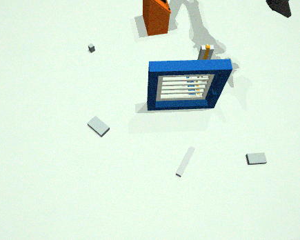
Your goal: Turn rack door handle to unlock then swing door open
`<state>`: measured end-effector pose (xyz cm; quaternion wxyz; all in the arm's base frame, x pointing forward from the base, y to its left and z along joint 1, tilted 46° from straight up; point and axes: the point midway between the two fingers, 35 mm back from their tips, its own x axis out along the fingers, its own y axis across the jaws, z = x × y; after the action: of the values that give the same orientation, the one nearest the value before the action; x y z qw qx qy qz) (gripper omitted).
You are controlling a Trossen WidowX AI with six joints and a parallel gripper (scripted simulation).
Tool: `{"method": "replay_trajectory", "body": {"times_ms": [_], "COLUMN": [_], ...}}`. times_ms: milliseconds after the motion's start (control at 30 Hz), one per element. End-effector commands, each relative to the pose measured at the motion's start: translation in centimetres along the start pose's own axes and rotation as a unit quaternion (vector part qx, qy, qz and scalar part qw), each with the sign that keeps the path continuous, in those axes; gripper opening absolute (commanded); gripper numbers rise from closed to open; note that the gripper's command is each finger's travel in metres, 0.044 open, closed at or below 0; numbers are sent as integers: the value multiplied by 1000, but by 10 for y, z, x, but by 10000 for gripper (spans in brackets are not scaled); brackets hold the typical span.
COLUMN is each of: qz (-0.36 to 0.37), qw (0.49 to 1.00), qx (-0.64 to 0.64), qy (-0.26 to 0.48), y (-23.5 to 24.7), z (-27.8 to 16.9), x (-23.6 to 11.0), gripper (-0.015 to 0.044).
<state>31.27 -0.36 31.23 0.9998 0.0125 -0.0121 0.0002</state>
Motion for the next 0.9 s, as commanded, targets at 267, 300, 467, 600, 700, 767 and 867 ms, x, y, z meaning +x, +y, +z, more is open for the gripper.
{"method": "replay_trajectory", "body": {"times_ms": [267, 300, 467, 600, 700, 767, 867], "qz": [13, 15, 16, 18, 26, 34, 45], "qw": [994, 992, 980, 967, 956, 947, 933], "qx": [-17, -18, -17, -12, -6, 0, 9], "qy": [112, 126, 198, 253, 294, 320, 358], "y": [-8, -9, -20, -29, -33, -35, -38], "z": [-33, -37, -60, -79, -91, -99, -111], "x": [21, 23, 32, 36, 37, 38, 37], "gripper": [286, 286, 286, 286, 286, 286, 286]}}
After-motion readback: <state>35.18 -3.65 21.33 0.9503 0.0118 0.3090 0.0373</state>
